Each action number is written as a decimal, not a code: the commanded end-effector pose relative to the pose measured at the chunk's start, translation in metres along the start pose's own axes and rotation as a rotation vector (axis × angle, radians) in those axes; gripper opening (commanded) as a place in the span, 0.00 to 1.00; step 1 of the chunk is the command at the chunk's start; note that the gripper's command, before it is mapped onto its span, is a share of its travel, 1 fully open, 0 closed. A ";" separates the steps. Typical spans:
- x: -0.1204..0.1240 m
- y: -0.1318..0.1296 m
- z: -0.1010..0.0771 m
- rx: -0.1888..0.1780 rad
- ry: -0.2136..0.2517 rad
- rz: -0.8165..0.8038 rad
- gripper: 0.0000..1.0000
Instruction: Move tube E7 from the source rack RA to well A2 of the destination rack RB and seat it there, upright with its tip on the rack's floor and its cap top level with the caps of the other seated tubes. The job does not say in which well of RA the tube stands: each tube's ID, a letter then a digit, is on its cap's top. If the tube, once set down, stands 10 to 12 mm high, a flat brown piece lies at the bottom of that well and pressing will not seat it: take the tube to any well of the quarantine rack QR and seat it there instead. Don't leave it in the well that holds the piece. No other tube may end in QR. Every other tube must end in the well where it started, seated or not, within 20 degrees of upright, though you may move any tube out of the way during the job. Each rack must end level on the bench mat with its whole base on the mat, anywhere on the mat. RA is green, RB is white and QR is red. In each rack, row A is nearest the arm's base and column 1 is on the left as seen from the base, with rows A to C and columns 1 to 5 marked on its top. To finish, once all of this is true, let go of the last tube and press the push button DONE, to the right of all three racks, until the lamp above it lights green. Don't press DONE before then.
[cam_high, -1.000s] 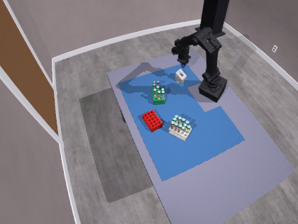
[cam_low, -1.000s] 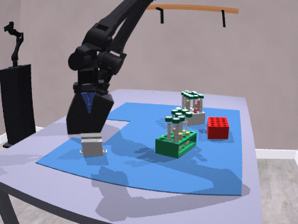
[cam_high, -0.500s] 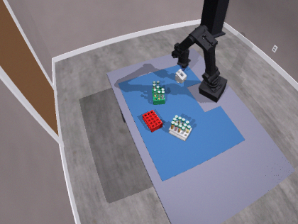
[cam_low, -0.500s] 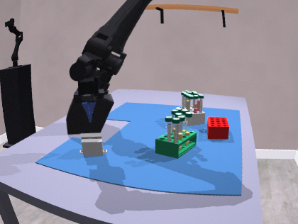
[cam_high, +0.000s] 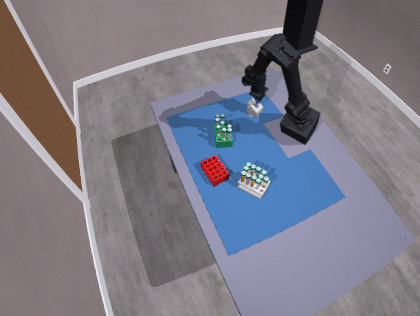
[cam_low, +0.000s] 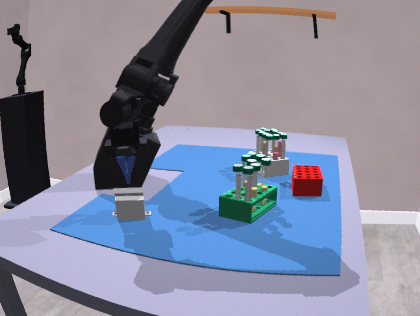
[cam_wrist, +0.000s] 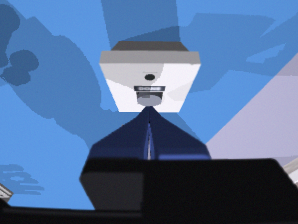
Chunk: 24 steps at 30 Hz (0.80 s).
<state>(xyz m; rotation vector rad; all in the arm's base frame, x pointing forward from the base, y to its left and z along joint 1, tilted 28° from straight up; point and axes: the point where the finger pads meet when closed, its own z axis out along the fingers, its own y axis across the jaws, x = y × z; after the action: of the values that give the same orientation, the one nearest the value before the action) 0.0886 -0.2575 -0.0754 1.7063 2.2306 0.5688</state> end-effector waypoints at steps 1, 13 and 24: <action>0.001 0.001 0.008 -0.001 -0.003 0.007 0.00; 0.000 0.001 0.011 0.000 -0.003 0.007 0.00; 0.000 0.001 0.016 -0.001 -0.003 0.007 0.00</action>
<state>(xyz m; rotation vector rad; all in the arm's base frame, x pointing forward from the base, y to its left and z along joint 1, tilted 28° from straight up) 0.0934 -0.2583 -0.0847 1.7143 2.2237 0.5647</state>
